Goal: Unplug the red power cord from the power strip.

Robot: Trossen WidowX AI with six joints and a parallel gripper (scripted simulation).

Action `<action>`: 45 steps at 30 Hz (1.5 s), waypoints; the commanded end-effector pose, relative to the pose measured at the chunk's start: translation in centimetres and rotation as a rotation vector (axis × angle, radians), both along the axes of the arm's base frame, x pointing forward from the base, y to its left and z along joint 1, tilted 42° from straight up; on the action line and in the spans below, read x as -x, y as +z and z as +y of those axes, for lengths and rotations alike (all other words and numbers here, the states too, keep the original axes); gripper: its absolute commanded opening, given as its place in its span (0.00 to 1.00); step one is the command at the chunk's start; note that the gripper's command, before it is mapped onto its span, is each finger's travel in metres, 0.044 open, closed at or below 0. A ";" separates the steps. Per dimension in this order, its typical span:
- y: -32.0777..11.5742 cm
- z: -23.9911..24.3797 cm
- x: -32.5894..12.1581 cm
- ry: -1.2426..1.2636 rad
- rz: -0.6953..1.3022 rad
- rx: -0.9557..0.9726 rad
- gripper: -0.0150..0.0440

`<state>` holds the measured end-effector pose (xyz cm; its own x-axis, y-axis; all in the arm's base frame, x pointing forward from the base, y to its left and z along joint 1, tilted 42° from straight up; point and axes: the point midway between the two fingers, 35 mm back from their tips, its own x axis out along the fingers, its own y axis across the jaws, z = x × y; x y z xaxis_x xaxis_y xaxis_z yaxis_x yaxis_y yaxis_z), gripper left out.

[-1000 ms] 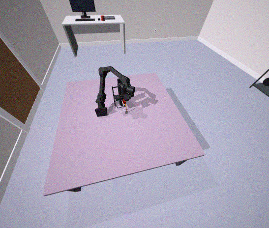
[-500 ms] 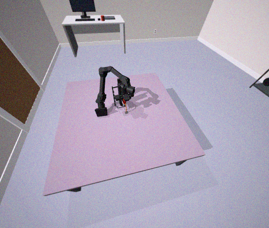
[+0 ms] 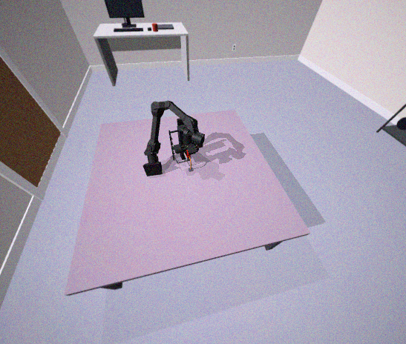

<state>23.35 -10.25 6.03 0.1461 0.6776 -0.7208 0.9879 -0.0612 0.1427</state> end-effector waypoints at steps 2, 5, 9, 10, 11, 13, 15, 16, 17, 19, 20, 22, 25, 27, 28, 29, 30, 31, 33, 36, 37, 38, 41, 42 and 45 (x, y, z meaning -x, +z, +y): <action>-1.3 -2.5 -0.1 -0.014 0.002 0.052 0.25; -1.6 -2.9 -0.1 -0.014 0.002 0.052 0.25; -2.0 -3.4 -0.1 -0.014 0.002 0.052 0.25; -2.1 -3.6 -0.1 -0.014 0.002 0.052 0.25; -2.1 -3.7 0.0 -0.014 0.002 0.052 0.25; -2.3 -3.9 0.0 -0.014 0.002 0.052 0.25; -2.3 -3.9 0.0 -0.015 0.002 0.052 0.30; -2.1 -3.6 0.0 -0.015 0.001 0.050 0.34; -2.0 -3.4 -0.1 -0.015 0.001 0.049 0.39; -2.0 -3.4 -0.1 -0.015 0.001 0.049 0.48; -2.0 -3.4 -0.1 -0.015 0.001 0.049 0.52; -2.0 -3.4 -0.1 -0.015 0.001 0.049 0.61; -2.0 -3.4 -0.1 -0.015 0.001 0.049 0.74; -2.1 -3.6 -0.1 -0.015 0.001 0.050 0.83; -2.3 -4.0 -0.1 -0.015 0.001 0.050 0.88; -2.5 -4.4 -0.2 -0.015 0.001 0.051 0.92; -2.8 -5.1 -0.2 -0.015 0.001 0.051 0.97; -3.2 -5.9 -0.2 -0.015 0.001 0.052 1.00; -4.1 -7.4 -0.2 -0.015 0.001 0.053 1.00; -4.9 -8.8 -0.1 -0.015 0.001 0.053 1.00; -4.9 -8.8 -0.1 -0.015 0.001 0.053 1.00; -4.9 -8.8 -0.1 -0.015 0.001 0.053 1.00; -4.9 -8.8 -0.1 -0.015 0.001 0.053 1.00; -4.9 -8.8 -0.1 -0.015 0.001 0.053 1.00; -4.9 -8.8 -0.1 -0.015 0.001 0.053 1.00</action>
<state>23.48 -19.05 1.30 0.1615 0.6330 -0.7571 0.9861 -0.0733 0.1490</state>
